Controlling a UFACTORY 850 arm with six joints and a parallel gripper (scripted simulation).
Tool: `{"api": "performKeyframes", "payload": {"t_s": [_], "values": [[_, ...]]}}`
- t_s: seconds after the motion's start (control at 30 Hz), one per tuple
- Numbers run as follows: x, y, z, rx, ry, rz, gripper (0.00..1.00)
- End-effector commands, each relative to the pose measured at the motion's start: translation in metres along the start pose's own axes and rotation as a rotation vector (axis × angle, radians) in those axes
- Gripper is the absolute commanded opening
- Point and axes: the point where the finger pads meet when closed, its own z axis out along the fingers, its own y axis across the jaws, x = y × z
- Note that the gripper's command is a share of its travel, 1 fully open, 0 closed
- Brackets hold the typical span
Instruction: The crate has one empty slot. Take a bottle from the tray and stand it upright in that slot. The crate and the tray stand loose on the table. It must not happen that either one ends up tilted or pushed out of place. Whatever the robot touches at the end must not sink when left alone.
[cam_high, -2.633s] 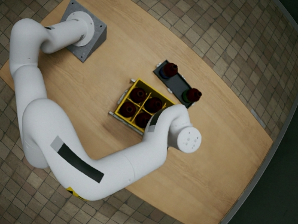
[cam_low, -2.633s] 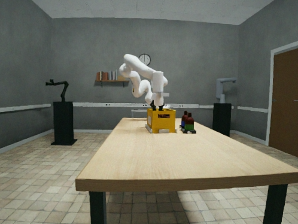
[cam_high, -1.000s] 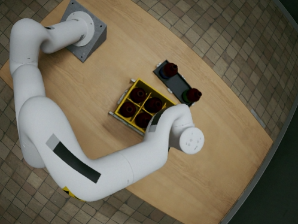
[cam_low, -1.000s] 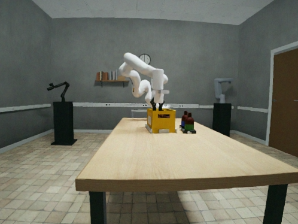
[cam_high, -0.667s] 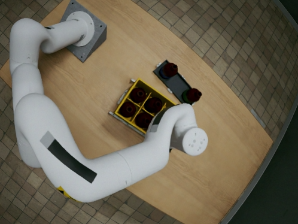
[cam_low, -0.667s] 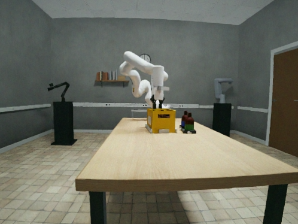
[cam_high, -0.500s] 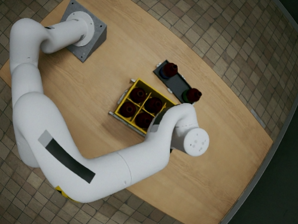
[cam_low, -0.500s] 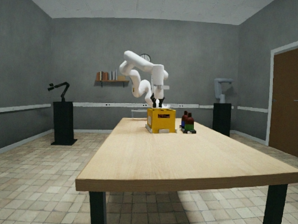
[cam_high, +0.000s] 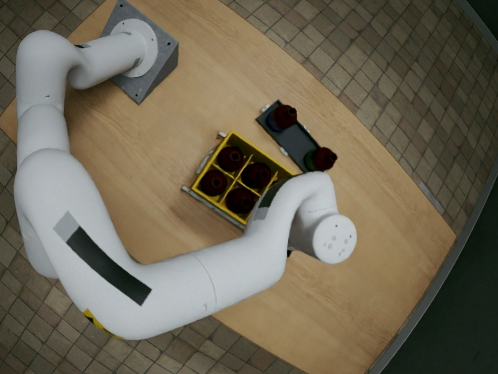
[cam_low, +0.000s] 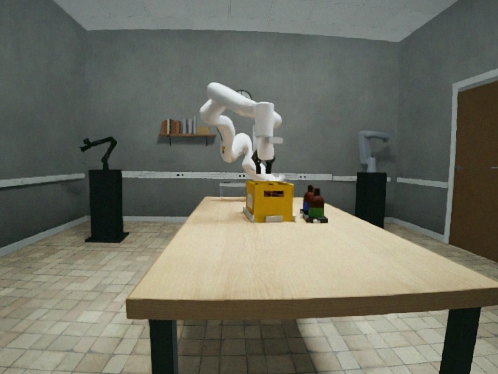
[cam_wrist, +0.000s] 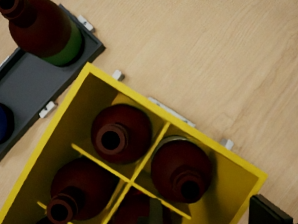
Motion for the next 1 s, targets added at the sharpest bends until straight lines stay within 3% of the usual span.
{"api": "performKeyframes", "payload": {"t_s": [0.0,0.3,0.33,0.97], "values": [[0.0003,0.0004,-0.0027,-0.001,0.001,0.001,0.65],[0.0003,0.0004,-0.005,-0.001,0.001,0.001,0.65],[0.0003,0.0004,-0.005,-0.001,0.001,0.001,0.0],[0.0003,0.0004,-0.005,-0.001,0.001,0.001,0.0]]}}
